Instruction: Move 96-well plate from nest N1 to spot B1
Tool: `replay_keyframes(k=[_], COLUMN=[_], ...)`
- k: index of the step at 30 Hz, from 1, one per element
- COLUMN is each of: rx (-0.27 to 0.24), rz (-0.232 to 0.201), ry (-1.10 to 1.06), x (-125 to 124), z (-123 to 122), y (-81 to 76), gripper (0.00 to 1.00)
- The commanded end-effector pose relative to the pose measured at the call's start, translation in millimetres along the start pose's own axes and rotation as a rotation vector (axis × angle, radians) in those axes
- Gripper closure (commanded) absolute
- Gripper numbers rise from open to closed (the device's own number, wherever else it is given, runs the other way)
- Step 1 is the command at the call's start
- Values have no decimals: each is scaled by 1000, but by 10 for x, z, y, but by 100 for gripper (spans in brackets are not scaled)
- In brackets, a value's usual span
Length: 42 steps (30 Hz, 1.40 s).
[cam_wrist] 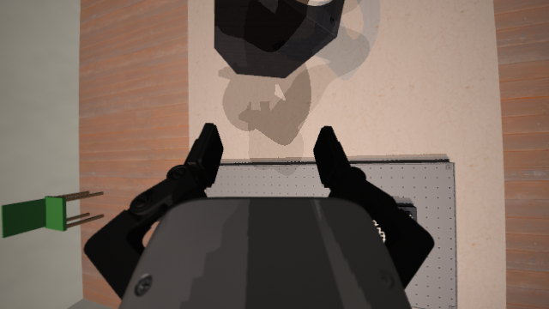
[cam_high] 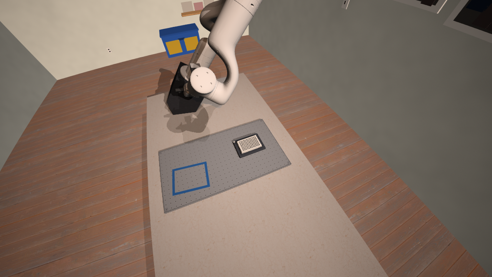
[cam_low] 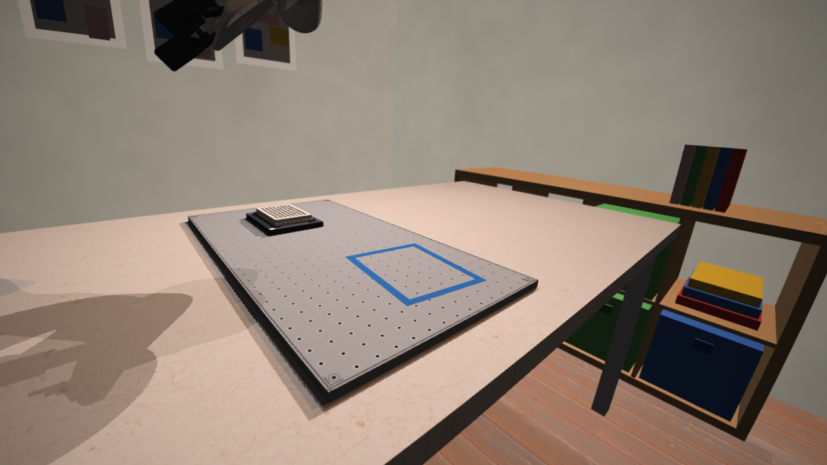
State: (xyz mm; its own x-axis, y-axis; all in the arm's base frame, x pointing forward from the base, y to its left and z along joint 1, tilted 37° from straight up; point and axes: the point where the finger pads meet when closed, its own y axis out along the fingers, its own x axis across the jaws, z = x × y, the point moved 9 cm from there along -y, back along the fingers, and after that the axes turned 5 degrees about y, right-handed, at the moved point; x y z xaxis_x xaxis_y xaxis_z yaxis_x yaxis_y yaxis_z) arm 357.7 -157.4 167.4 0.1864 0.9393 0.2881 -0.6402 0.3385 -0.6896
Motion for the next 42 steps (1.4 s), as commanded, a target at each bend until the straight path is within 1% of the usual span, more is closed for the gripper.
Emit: replay_keyframes(k=[1, 3, 6, 9, 11, 14, 16, 19, 23, 31, 33, 37, 42], rx=[-12, -24, -41, -60, -73, -91, -91, -112, -142, -204, -204, -237, -277], rz=[-8, -16, -27, -35, -41, -45, -45, -49, -51, -43, -43, -32, -14], ry=[-65, -130, -228, -325, -391, -472, -472, -570, -700, -959, -959, -1088, -1246], x=[72, 138, 142, 229, 237, 285, 285, 387, 427, 605, 605, 700, 750], z=[-47, -90, -88, -142, -144, -172, -172, -237, -258, -366, -366, -424, -449], y=[-11, -14, -14, -17, -17, -18, -18, -24, -25, -37, -37, -45, -47], gripper=[0, 0, 0, 0, 0, 0, 0, 0, 0, 0, 0, 0, 0])
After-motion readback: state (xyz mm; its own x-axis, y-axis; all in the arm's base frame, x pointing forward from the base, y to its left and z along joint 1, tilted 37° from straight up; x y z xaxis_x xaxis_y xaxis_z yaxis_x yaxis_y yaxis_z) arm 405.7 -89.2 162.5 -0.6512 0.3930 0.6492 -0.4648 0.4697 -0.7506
